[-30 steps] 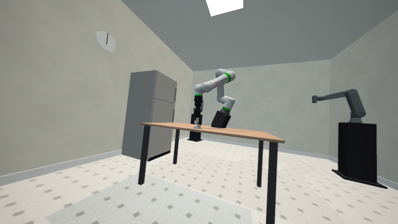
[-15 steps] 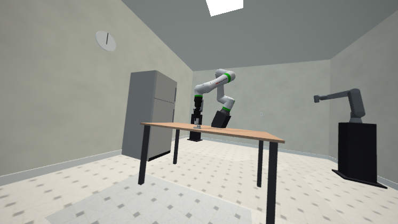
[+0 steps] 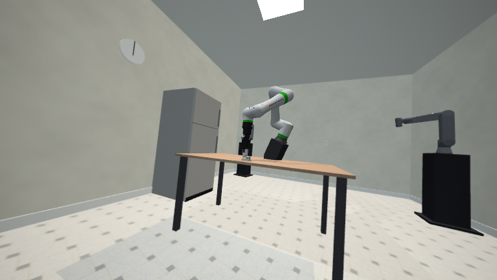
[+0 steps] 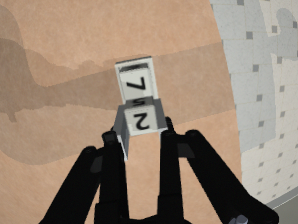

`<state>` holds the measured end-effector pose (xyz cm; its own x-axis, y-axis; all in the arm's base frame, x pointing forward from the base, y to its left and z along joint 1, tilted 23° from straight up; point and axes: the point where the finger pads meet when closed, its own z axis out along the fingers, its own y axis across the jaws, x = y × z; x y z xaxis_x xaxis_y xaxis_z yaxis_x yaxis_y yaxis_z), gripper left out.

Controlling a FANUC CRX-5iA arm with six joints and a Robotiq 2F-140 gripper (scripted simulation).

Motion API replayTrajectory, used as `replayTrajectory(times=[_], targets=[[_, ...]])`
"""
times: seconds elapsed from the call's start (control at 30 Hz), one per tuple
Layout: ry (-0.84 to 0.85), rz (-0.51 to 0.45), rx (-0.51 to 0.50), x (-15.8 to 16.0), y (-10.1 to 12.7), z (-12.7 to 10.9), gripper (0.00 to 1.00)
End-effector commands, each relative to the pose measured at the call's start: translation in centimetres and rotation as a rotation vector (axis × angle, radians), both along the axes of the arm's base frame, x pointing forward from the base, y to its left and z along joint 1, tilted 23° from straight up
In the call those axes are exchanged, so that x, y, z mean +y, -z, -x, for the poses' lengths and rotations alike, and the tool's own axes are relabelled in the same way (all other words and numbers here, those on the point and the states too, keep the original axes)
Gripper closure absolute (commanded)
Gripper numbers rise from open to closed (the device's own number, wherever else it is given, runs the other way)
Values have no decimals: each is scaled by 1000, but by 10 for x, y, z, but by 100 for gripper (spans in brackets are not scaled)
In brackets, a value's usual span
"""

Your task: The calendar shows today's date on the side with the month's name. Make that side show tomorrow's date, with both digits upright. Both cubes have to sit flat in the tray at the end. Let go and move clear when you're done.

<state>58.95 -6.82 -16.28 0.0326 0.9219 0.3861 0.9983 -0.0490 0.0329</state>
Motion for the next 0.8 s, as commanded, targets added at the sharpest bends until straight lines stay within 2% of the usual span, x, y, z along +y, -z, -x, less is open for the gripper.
replayTrajectory(times=[0.0,0.77], targets=[[0,0,0,1,2,0,75],[0,0,0,3,7,-1,75]])
